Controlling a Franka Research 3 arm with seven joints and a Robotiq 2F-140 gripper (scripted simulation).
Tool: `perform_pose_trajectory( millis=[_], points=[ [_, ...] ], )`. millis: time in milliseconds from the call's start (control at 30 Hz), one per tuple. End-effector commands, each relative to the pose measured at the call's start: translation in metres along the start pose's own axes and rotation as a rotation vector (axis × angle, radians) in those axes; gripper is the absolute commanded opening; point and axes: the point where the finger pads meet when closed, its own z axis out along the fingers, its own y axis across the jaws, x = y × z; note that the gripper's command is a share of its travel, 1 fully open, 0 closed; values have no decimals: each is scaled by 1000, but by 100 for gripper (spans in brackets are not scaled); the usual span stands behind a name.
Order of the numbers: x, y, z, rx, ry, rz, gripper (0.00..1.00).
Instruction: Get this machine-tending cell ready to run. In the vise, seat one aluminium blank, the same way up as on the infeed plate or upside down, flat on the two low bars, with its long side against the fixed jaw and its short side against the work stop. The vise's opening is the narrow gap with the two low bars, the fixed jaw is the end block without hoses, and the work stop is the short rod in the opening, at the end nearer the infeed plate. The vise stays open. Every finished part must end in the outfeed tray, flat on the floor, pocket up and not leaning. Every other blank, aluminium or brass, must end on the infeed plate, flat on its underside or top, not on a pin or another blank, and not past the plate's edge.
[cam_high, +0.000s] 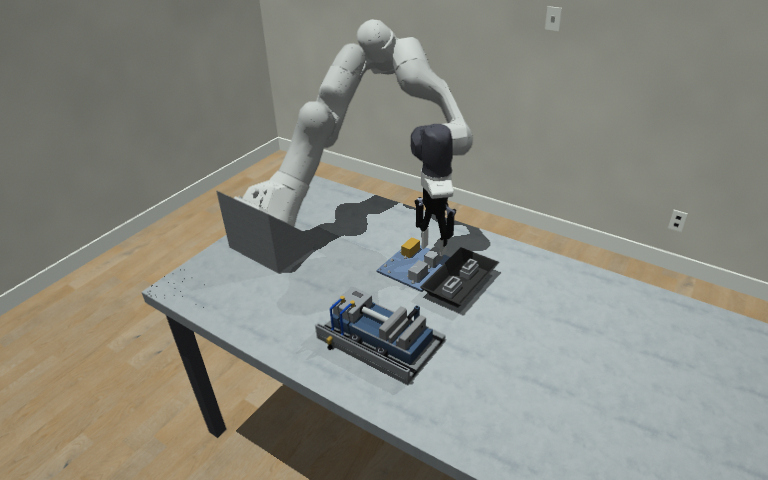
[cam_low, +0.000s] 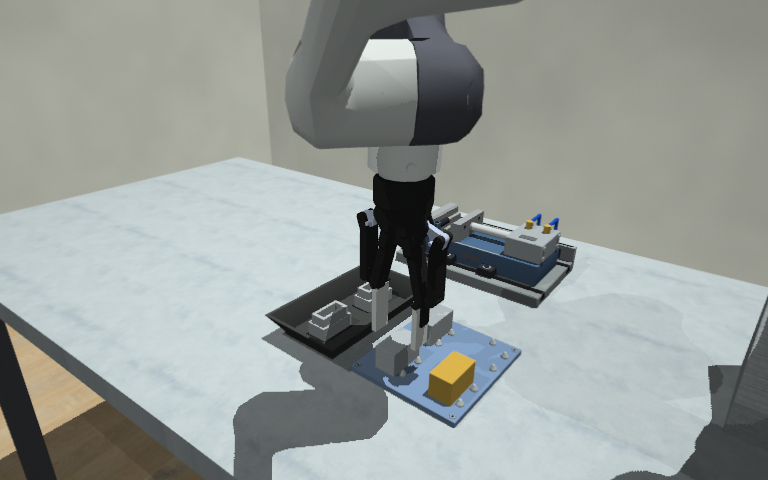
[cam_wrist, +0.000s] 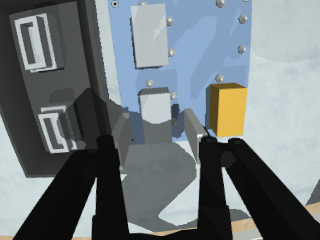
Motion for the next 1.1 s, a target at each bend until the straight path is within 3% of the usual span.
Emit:
perform_pose_trajectory(
  millis=[0, 1067],
  points=[
    [0, 0, 1, 0, 1, -4, 40],
    [0, 0, 13, 0, 1, -4, 40]
  ],
)
